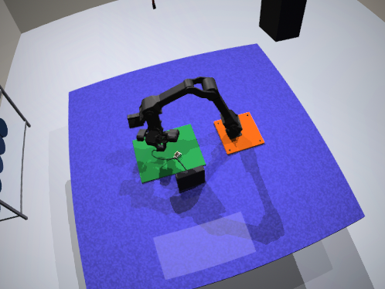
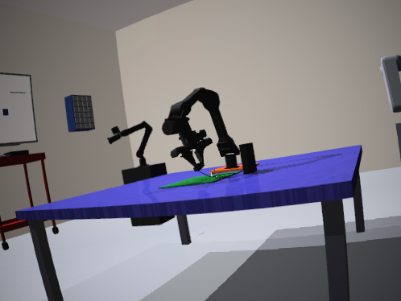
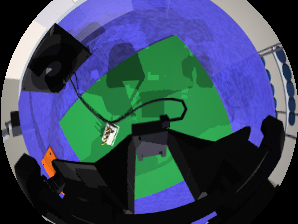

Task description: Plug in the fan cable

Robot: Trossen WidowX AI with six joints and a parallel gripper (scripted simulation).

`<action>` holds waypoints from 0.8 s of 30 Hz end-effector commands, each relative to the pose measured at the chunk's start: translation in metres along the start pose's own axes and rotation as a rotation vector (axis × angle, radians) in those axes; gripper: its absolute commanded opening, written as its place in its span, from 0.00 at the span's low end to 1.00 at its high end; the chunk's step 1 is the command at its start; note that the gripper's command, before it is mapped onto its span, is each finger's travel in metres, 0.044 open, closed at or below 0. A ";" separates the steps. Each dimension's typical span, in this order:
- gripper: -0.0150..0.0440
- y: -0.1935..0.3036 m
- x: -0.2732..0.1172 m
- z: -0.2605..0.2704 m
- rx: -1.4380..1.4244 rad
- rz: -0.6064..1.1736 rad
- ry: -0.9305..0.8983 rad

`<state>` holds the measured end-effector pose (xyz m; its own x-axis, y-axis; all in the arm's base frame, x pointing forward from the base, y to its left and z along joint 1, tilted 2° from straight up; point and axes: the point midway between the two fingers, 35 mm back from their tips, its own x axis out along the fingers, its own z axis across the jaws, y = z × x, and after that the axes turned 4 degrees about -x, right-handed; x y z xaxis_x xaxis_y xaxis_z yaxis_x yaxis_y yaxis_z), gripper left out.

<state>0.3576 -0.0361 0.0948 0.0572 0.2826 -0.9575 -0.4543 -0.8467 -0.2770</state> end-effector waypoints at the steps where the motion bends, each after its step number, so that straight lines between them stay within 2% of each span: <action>1: 0.25 0.001 0.007 0.001 -0.009 -0.055 -0.028; 24: 0.25 0.005 0.022 0.004 -0.042 -0.369 -0.078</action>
<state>0.3537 -0.0331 0.0769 0.1314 0.5664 -0.8136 -0.3897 -0.7251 -0.5677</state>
